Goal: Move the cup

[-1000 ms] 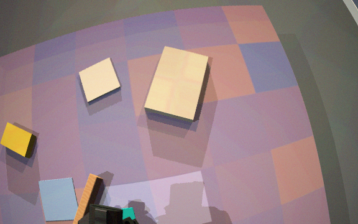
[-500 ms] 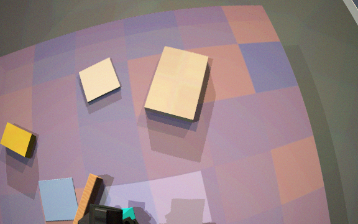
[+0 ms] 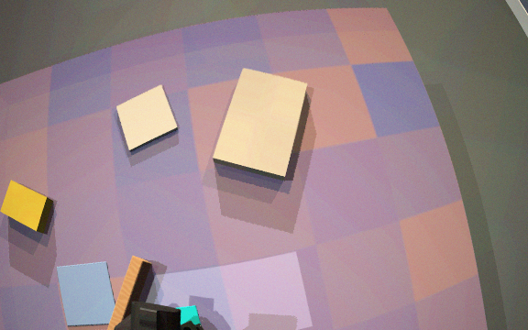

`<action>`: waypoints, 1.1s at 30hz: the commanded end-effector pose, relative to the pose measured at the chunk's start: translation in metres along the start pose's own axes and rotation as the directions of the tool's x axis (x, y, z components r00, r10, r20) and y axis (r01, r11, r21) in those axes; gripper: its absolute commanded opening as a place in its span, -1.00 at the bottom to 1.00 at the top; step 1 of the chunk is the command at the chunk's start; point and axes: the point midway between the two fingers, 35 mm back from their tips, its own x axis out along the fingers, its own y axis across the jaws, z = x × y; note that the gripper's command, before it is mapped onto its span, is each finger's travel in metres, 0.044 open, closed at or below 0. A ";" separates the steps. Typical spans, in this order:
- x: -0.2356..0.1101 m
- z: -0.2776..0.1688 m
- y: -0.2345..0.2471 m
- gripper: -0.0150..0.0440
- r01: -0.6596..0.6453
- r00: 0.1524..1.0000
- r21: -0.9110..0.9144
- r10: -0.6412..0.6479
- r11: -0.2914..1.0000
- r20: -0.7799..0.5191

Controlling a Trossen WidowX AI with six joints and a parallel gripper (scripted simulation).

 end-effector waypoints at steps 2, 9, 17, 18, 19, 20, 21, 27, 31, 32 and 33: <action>-0.010 0.002 0.002 -0.06 -0.008 1.000 -0.001 0.008 1.000 0.007; -0.019 0.002 0.002 -0.06 -0.008 1.000 -0.002 0.008 1.000 0.006; -0.031 0.001 0.001 -0.06 -0.007 1.000 -0.004 0.007 1.000 0.005; -0.032 0.001 0.001 -0.06 -0.007 1.000 -0.004 0.007 1.000 0.005; -0.034 0.001 0.001 -0.06 -0.007 1.000 -0.004 0.007 1.000 0.005; -0.035 0.001 0.000 -0.06 -0.007 1.000 -0.004 0.007 1.000 0.005; -0.036 0.001 0.000 -0.06 -0.007 1.000 -0.004 0.007 1.000 0.004; -0.044 -0.001 -0.002 -0.06 -0.006 1.000 -0.005 0.006 1.000 0.003; -0.046 -0.003 -0.004 -0.06 -0.006 1.000 -0.006 0.006 1.000 0.003; -0.041 -0.003 -0.004 0.03 0.003 1.000 0.000 -0.003 1.000 -0.003; -0.041 -0.003 -0.004 0.12 0.003 1.000 0.000 -0.003 1.000 -0.003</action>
